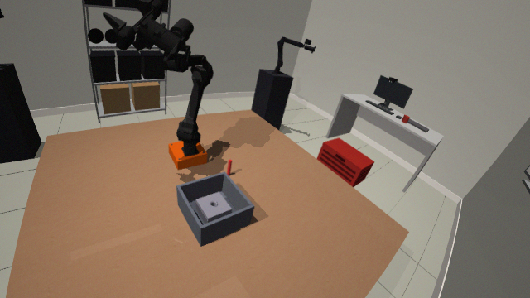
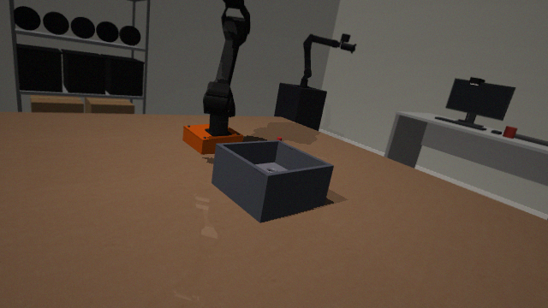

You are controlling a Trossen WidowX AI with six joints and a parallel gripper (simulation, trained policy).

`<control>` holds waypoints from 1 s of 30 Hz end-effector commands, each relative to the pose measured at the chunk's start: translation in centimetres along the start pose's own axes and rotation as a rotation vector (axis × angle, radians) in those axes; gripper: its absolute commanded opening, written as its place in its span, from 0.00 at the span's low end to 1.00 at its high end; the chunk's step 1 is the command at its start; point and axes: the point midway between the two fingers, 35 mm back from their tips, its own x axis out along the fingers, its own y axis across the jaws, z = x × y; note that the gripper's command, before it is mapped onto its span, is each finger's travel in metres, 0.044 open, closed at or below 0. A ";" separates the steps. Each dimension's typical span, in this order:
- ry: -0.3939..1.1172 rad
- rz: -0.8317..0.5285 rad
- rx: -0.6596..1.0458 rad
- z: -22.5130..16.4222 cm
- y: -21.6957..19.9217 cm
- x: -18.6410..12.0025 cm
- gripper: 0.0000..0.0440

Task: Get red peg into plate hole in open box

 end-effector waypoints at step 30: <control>0.541 -0.703 -0.669 -6.3 -19.7 -13.5 1.00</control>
